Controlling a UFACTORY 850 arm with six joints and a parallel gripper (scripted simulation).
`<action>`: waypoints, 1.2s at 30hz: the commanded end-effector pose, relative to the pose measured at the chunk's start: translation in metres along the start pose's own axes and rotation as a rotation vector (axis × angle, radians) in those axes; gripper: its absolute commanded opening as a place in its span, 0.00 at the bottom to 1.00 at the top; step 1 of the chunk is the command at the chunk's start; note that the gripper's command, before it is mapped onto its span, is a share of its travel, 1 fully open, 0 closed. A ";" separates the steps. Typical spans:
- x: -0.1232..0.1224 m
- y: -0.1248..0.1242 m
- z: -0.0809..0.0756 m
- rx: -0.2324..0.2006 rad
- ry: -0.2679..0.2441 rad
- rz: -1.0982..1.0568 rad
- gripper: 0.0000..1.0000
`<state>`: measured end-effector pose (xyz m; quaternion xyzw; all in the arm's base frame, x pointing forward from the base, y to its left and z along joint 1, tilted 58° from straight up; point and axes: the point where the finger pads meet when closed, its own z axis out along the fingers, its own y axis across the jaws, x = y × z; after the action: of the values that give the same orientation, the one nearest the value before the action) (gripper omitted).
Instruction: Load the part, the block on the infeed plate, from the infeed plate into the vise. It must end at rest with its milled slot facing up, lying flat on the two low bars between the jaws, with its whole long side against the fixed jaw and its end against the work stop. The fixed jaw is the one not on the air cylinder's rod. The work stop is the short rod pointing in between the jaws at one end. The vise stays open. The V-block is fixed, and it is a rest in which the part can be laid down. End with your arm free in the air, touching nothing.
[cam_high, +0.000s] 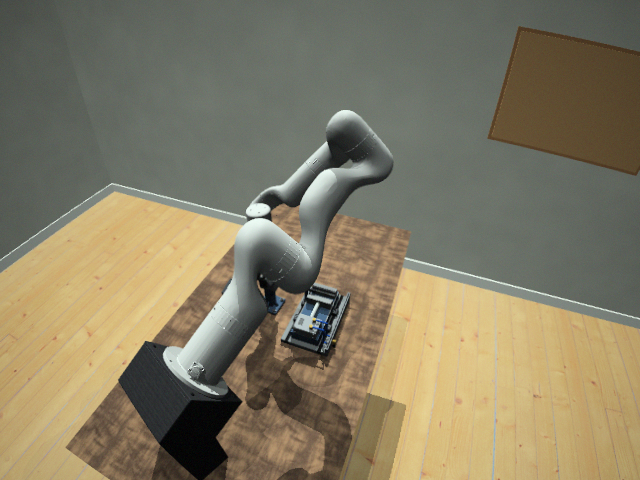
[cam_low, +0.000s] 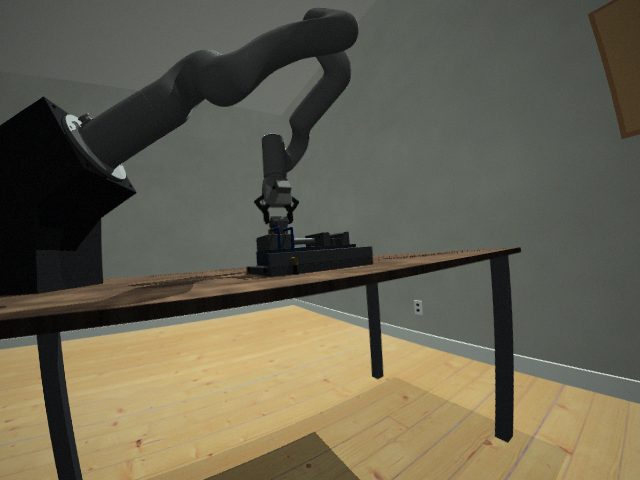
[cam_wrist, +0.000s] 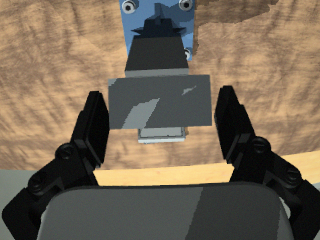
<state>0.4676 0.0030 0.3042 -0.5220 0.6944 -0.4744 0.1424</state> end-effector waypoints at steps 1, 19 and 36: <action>0.001 -0.001 0.000 0.002 -0.058 0.001 0.89; 0.003 -0.001 0.000 0.003 -0.254 0.001 0.89; 0.004 -0.001 0.001 0.004 -0.380 0.001 0.89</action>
<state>0.4667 -0.0009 0.3052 -0.5975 0.6585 -0.3750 0.2622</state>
